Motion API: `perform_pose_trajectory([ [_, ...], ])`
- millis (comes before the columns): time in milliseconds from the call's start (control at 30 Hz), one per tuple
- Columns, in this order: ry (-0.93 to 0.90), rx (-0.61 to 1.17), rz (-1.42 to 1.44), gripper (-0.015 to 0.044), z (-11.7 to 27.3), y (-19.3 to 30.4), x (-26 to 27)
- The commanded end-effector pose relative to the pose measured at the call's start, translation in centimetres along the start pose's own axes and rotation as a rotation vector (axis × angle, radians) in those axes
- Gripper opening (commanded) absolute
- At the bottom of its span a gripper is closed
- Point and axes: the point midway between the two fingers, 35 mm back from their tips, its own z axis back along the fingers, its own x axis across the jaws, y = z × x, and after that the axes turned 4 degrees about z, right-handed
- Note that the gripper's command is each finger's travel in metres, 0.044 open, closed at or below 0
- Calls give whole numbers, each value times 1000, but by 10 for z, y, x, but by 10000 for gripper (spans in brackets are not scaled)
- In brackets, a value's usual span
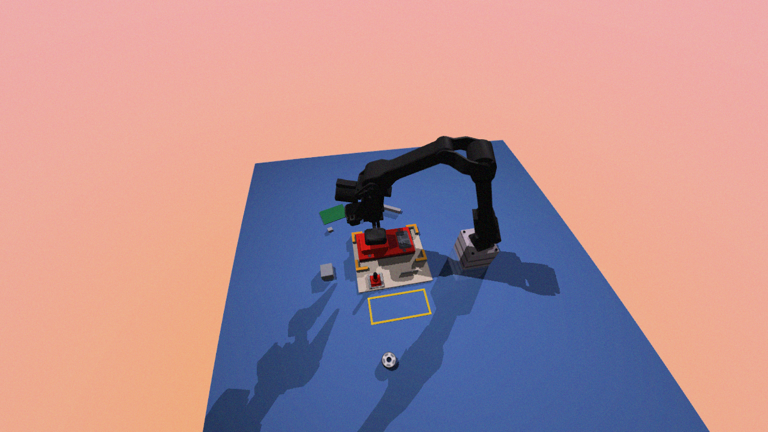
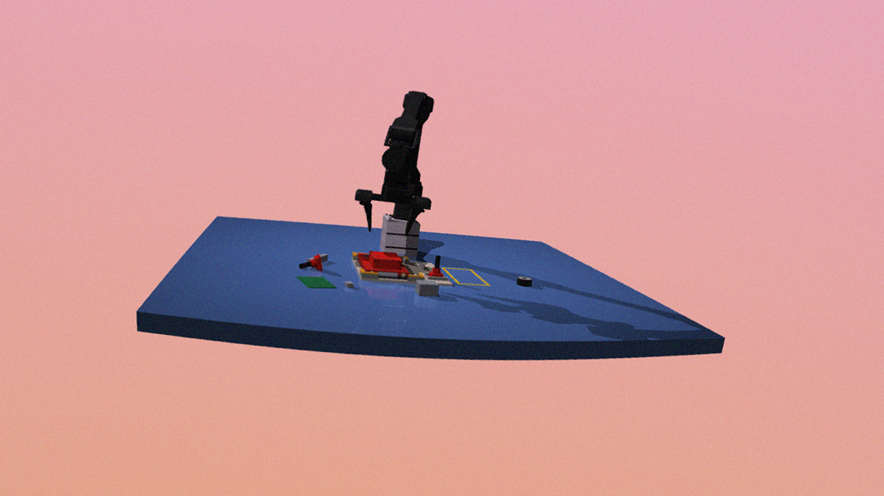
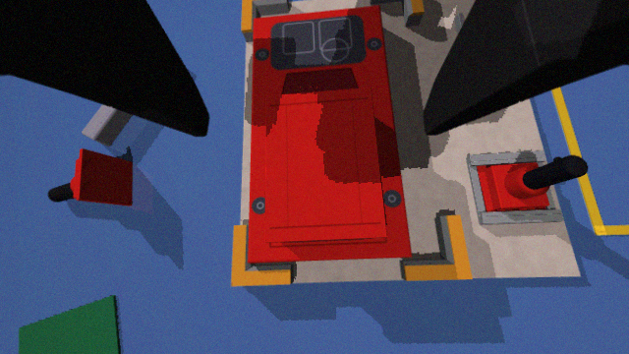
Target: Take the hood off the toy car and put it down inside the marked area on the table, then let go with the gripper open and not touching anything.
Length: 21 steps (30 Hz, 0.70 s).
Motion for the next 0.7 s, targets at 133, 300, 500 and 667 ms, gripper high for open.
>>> perform_pose_trajectory([
  [133,-39,40,52,440,-2,4,-3],
  [300,-39,40,52,440,-4,3,-3],
  [500,-39,40,52,440,-9,3,-3],
  [667,-39,40,52,440,-14,3,-3],
])
